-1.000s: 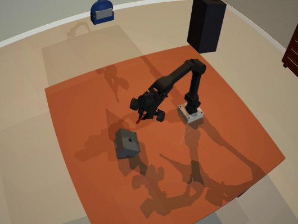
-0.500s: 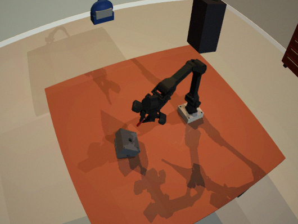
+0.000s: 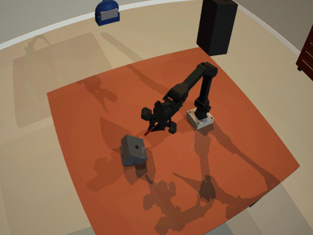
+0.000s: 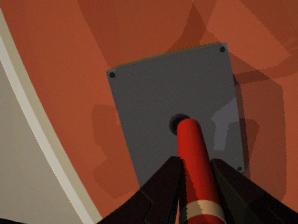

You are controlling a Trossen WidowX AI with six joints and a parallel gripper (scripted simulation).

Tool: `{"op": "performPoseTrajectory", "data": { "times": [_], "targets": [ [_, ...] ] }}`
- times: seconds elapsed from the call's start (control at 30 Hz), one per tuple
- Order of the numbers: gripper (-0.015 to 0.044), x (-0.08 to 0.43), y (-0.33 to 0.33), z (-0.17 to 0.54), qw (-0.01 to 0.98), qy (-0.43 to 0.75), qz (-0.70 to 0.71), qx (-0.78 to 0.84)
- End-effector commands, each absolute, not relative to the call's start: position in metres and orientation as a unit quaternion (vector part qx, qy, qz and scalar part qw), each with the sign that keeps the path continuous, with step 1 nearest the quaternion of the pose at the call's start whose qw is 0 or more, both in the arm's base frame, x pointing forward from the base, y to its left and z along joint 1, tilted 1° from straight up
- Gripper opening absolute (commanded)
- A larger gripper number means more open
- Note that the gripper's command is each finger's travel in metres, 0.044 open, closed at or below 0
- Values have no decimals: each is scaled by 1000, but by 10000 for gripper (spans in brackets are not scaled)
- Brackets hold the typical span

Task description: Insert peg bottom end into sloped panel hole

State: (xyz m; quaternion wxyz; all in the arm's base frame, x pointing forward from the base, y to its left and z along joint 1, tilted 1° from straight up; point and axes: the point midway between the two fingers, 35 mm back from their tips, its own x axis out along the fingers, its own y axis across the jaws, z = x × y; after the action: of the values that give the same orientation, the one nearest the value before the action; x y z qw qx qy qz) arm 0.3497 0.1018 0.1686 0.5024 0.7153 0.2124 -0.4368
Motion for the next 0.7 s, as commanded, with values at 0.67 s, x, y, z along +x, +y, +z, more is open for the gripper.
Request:
{"op": "performPoseTrajectory", "data": {
  "times": [0.67],
  "targets": [
    [0,370,117,146,509,209,-415,725]
  ]
}}
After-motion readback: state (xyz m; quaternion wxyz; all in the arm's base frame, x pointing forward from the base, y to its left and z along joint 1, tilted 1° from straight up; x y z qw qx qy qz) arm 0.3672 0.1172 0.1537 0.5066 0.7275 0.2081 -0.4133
